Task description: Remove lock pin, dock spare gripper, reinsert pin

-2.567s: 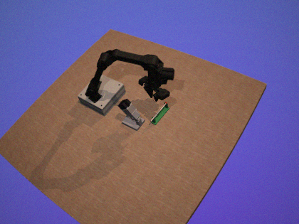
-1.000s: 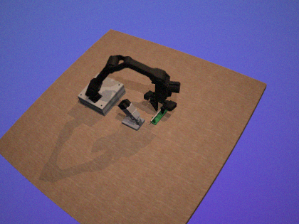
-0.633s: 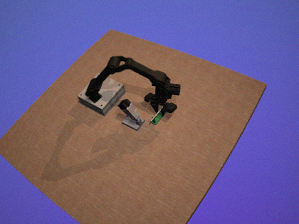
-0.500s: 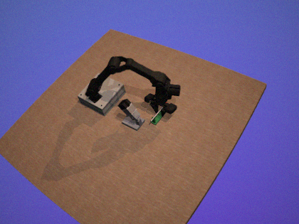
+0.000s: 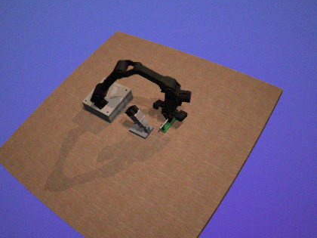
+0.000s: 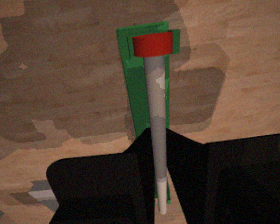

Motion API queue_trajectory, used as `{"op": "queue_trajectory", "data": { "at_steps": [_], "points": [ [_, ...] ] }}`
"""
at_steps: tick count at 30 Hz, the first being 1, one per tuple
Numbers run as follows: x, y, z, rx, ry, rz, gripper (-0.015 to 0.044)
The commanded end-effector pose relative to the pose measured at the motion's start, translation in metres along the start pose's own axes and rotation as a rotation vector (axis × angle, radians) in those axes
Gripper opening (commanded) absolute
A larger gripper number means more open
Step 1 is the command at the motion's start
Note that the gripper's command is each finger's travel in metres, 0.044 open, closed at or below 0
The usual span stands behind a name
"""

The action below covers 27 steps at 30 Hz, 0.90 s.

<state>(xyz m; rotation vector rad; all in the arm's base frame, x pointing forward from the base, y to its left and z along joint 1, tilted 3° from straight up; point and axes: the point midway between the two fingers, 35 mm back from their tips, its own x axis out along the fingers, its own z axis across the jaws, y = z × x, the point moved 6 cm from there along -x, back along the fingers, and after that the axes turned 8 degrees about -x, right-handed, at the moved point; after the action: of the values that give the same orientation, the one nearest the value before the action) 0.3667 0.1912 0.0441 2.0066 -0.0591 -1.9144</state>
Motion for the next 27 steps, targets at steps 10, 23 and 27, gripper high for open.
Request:
{"op": "queue_trajectory", "data": {
  "at_steps": [10,23,27],
  "points": [
    [-0.005,0.002,0.000,-0.003,0.000,0.004,0.0000],
    [-0.053,0.014,0.001,-0.003,0.000,0.003,0.0000],
    [-0.066,0.018,0.003,-0.003,0.000,0.003,0.0000]
  ]
}}
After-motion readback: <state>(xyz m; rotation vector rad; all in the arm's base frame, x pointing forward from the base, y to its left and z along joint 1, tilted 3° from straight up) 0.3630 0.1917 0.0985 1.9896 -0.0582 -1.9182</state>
